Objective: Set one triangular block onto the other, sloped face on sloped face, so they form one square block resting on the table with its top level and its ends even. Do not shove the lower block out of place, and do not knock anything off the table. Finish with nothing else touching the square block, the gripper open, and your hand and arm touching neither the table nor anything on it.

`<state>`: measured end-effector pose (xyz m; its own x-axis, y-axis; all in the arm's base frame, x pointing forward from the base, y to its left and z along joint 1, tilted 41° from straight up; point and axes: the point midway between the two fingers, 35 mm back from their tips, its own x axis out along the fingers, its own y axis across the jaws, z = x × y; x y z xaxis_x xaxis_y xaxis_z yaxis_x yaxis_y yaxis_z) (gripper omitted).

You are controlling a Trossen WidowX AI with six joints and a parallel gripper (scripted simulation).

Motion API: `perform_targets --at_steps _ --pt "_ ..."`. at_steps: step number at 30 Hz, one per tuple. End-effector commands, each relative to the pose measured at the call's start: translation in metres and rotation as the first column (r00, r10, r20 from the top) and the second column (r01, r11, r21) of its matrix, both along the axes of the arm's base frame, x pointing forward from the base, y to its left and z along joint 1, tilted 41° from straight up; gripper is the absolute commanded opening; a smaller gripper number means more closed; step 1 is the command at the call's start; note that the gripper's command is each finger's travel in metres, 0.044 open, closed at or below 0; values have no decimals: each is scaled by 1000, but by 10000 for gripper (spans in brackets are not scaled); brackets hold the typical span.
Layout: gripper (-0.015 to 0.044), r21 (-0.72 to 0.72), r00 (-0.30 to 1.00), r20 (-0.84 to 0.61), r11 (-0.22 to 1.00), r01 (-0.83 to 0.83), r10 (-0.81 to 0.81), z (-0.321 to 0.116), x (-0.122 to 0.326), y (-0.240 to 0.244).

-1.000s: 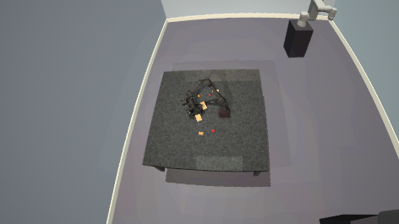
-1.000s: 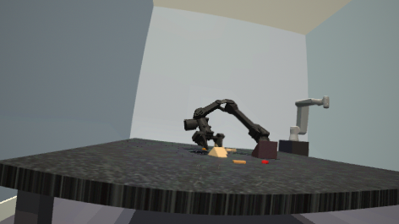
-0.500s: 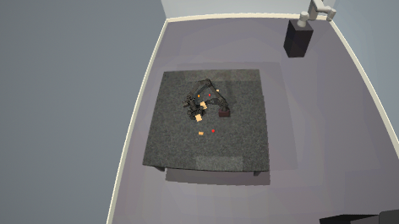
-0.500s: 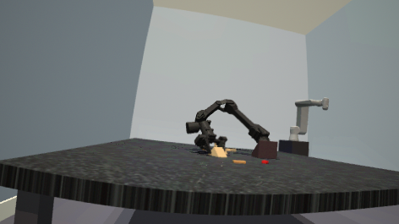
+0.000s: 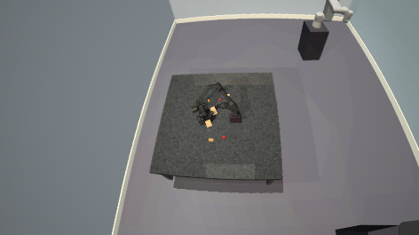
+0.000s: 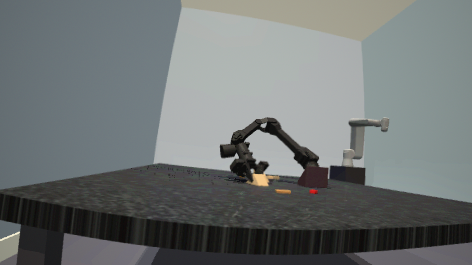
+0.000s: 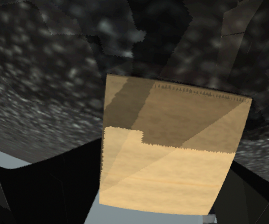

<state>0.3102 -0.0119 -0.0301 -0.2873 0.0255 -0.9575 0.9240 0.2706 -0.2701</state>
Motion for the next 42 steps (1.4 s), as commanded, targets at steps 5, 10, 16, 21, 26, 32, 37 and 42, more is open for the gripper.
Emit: perform_targets --at_steps 5,10,16,21,26,32,37,42 --pt "65 -1 1000 1 1000 0 0 2 1 2" --pt "0 1 1000 2 1000 0 0 18 4 17" --pt "0 2 1000 2 1000 0 0 40 6 36" --pt "0 4 1000 2 1000 0 0 59 5 52" --pt "0 5 1000 0 1000 0 0 75 3 66" --pt "0 5 1000 0 1000 0 0 75 3 67" --pt "0 -21 1000 -4 1000 -12 12 72 2 65" --pt "0 -167 998 -10 984 -63 62 66 -3 68"
